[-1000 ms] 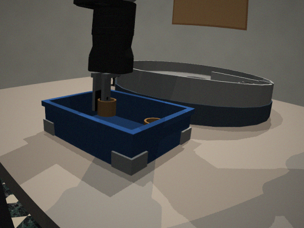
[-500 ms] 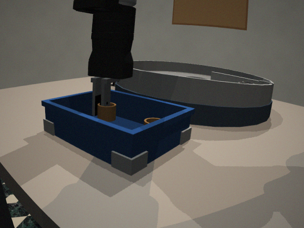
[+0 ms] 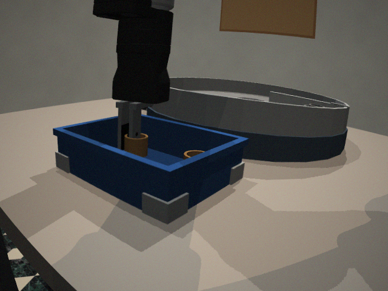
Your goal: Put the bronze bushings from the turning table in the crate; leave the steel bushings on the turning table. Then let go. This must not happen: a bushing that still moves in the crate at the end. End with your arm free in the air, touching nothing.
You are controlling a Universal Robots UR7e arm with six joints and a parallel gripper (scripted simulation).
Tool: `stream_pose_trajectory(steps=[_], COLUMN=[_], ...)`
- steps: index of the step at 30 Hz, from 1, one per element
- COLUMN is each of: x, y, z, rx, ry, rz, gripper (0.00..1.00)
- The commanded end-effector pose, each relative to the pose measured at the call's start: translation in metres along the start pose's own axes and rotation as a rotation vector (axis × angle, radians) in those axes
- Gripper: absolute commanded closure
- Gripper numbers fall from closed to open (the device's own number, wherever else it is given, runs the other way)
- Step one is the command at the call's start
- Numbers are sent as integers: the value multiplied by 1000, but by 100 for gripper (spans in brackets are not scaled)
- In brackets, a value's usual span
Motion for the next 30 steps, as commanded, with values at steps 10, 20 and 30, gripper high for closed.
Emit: stream_pose_trajectory(steps=[10, 20, 30], x=[0, 0, 0], y=[0, 0, 0], z=[0, 0, 0], rx=[0, 0, 0], ry=[-1, -1, -1], rz=[-1, -1, -1], gripper=[58, 58, 58])
Point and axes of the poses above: the point where the finger pads meet when closed, its own x axis out along the fingers, its own z axis across the jaws, y = z × x, the point moved 6 cm from there along -x, back along the fingers, and after that the axes turned 15 degrees about -x, right-handed, at the moved point
